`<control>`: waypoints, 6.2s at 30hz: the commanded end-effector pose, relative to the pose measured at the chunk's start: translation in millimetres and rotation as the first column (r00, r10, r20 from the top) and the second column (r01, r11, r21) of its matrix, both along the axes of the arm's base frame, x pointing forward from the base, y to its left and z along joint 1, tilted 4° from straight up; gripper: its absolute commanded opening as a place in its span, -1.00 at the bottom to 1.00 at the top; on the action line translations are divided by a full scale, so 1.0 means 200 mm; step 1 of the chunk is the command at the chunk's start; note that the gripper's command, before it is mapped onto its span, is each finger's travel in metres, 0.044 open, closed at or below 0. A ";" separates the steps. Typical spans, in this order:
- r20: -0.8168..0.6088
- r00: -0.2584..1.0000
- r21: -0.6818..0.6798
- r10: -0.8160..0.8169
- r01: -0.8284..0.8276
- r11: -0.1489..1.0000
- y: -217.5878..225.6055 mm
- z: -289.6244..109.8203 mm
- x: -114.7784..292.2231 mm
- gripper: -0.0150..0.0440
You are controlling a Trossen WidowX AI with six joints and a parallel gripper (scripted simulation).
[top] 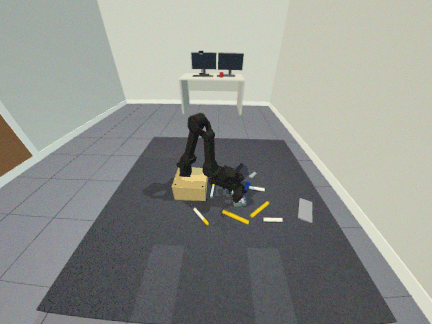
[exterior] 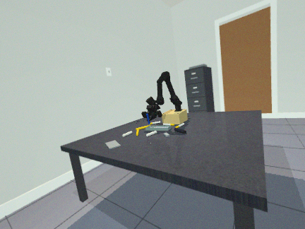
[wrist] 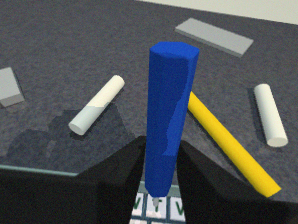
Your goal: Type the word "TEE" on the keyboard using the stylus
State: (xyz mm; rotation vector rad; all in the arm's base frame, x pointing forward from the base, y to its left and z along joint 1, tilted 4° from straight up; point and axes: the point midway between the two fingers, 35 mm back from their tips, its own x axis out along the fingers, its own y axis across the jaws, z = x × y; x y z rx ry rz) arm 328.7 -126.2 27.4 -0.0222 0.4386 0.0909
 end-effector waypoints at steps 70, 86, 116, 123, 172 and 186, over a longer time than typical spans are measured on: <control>0.004 1.000 0.000 -0.005 0.005 1.000 -0.01 -0.01 0.02 -0.22; -0.041 0.994 -0.019 0.104 -0.104 0.994 -0.01 0.02 -0.01 -0.32; 0.183 0.841 -0.005 0.509 -0.517 0.856 -0.04 0.15 -0.15 -0.49; 0.183 0.841 -0.005 0.509 -0.517 0.856 -0.04 0.12 -0.15 -0.49; 0.183 0.841 -0.004 0.509 -0.517 0.856 -0.03 -0.11 -0.13 -0.22; 0.183 0.841 -0.004 0.509 -0.517 0.856 -0.03 -0.13 -0.13 -0.22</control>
